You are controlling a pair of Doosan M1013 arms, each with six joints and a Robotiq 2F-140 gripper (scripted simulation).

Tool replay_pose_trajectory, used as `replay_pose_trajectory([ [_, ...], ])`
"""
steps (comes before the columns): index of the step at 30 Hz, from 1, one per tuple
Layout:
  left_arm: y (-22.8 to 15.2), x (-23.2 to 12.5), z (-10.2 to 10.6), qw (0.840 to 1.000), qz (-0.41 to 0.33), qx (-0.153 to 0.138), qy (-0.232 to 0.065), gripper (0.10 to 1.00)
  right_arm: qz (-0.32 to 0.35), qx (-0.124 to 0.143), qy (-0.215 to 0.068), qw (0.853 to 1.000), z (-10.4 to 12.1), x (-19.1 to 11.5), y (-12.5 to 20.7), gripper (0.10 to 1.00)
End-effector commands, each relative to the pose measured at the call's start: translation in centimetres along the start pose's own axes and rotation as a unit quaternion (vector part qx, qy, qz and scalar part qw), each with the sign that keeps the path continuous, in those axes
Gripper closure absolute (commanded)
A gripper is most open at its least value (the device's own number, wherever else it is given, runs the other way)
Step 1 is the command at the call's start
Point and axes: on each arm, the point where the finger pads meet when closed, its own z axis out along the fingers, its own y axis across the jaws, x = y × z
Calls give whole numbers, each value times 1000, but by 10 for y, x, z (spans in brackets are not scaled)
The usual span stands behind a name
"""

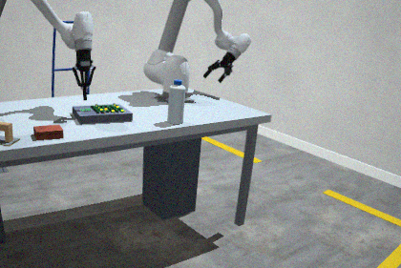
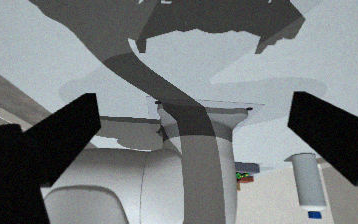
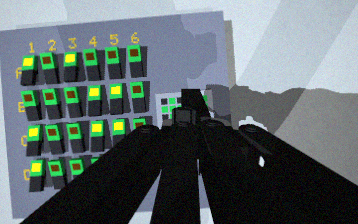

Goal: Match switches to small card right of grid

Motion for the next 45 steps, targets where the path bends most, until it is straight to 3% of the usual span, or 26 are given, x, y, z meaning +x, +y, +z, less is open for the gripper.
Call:
replay_pose_trajectory([
  [1,0,0,0,1000,0,0,0,98,22,0,-2,1000,-3,1,-3,999],
  [12,0,0,0,1000,0,0,0,98,97,-3,-9,995,-10,2,-11,999],
  [25,0,0,0,1000,0,0,0,98,222,-10,-22,975,-23,5,-25,999],
  [32,0,0,0,1000,0,0,0,98,312,-17,-31,949,-33,6,-35,999],
  [40,0,0,0,1000,0,0,0,98,413,-26,-41,910,-46,8,-46,999],
  [42,0,0,0,1000,0,0,0,98,413,-26,-41,910,-46,8,-46,999],
  [45,0,0,0,1000,0,0,0,98,448,-30,-44,892,-50,8,-51,999],
])
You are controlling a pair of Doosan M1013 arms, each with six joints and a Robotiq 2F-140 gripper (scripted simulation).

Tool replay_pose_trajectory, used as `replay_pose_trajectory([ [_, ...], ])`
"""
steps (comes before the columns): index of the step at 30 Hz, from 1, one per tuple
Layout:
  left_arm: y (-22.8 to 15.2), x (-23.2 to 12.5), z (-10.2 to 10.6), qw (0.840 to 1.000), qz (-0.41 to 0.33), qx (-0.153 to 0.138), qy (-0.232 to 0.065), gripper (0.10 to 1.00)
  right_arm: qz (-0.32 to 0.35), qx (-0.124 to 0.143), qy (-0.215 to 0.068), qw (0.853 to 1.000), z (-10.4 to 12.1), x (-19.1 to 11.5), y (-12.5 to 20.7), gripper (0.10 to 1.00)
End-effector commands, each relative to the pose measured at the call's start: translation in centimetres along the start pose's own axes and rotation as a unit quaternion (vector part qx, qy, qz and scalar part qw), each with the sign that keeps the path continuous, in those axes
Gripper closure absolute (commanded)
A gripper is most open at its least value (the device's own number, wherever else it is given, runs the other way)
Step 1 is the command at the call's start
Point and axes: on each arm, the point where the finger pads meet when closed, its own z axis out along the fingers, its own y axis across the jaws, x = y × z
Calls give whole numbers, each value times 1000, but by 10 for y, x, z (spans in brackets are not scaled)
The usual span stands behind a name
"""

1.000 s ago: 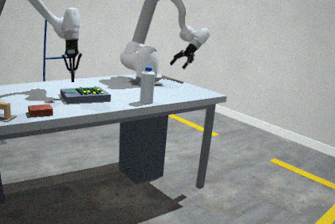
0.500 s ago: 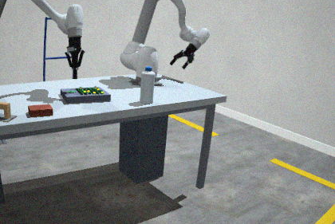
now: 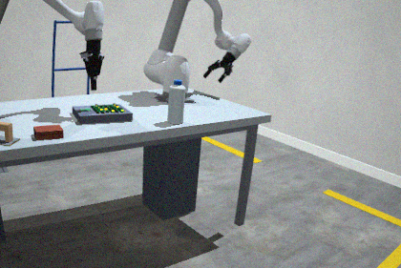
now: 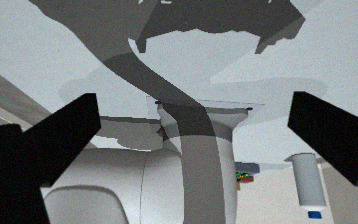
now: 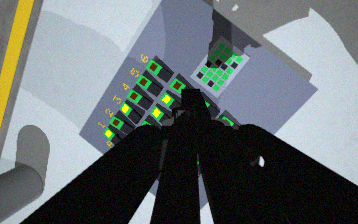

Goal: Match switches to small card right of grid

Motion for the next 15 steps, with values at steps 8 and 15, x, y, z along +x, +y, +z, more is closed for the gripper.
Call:
replay_pose_trajectory([
  [8,0,0,0,1000,0,0,0,98,131,-14,-9,991,-17,-11,-9,999],
  [15,0,0,0,1000,0,0,0,98,183,-20,-12,983,-23,-15,-13,999],
])
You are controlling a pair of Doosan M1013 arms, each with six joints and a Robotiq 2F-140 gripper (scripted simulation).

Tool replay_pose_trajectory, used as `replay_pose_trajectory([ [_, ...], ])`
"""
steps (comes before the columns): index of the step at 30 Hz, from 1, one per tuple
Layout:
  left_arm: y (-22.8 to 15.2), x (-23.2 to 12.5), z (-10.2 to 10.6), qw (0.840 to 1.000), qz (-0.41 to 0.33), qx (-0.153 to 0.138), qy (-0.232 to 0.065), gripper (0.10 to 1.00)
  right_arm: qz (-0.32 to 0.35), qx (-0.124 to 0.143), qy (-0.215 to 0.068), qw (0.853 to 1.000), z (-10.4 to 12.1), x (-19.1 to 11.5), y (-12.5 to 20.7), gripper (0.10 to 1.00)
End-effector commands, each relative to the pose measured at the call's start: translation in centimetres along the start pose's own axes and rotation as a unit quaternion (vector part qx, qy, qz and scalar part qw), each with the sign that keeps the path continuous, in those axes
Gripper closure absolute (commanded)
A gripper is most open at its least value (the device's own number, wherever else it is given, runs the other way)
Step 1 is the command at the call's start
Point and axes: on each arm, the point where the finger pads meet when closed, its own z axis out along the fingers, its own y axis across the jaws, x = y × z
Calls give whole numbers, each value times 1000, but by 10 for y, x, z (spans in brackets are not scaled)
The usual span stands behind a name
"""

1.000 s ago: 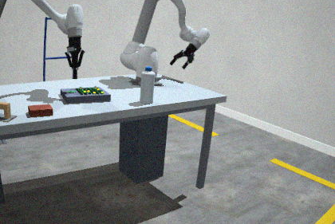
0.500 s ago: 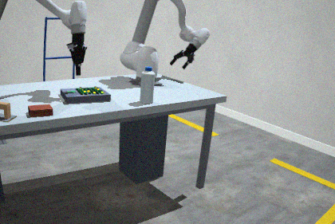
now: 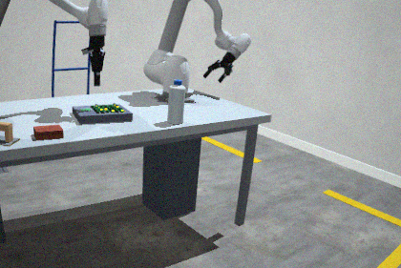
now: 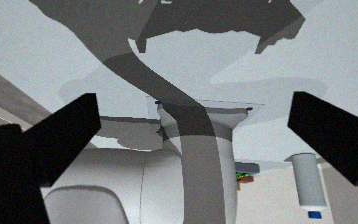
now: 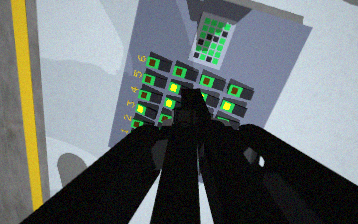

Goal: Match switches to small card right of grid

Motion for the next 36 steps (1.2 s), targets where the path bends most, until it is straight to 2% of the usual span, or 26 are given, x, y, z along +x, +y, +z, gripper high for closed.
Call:
replay_pose_trajectory([
  [1,0,0,0,1000,0,0,0,98,27,-2,-1,1000,-4,-3,-1,999],
  [14,0,0,0,1000,0,0,0,98,116,-15,-5,993,-16,-12,-4,999],
  [36,0,0,0,1000,0,0,0,98,147,-19,-6,989,-20,-15,-4,999],
])
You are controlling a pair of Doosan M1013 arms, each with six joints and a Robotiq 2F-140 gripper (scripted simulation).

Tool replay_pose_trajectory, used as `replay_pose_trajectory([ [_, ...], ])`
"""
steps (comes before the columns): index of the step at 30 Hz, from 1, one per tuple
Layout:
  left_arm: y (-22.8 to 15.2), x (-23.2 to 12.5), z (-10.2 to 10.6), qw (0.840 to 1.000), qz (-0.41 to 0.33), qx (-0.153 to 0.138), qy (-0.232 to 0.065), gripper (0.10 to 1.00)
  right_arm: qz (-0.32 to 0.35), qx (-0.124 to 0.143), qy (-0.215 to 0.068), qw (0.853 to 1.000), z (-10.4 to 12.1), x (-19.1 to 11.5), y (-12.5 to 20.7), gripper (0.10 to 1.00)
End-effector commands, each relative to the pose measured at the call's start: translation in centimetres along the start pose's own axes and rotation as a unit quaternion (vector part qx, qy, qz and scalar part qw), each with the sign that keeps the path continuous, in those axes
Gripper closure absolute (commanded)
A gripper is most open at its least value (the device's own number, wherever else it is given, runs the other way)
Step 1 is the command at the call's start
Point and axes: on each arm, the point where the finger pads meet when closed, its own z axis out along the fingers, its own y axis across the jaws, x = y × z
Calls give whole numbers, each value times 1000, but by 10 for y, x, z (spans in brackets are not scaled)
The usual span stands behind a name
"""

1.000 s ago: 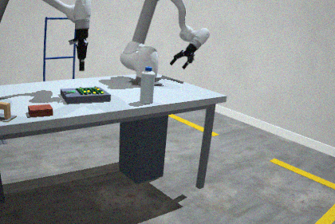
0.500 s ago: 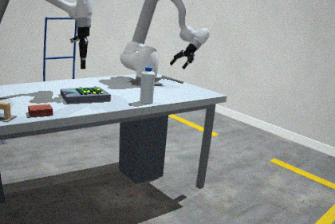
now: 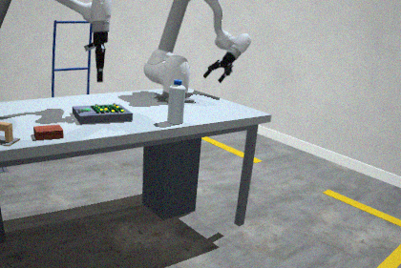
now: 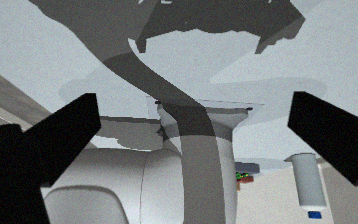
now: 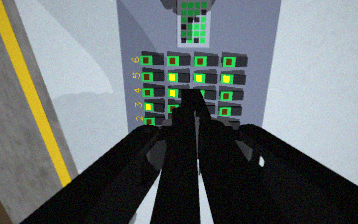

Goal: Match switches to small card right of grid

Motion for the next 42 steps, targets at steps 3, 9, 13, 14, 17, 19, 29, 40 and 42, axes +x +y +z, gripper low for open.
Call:
replay_pose_trajectory([
  [3,0,0,0,1000,0,0,0,98,0,0,-1,1000,-1,0,0,999],
  [9,0,0,0,1000,0,0,0,98,1,1,-1,1000,10,0,0,999],
  [13,0,0,0,1000,0,0,0,98,1,1,-1,1000,24,0,0,999],
  [14,0,0,0,1000,0,0,0,98,1,1,-1,1000,24,0,0,999],
  [17,0,0,0,1000,0,0,0,98,1,1,-1,1000,42,-1,0,999],
  [19,0,0,0,1000,0,0,0,98,1,1,-1,1000,55,-1,0,999],
  [29,0,0,0,1000,0,0,0,98,1,1,-1,1000,97,-1,0,999],
  [40,0,0,0,1000,0,0,0,98,1,1,-1,1000,99,-1,0,999],
  [42,0,0,0,1000,0,0,0,98,1,1,-1,1000,99,-1,0,999],
])
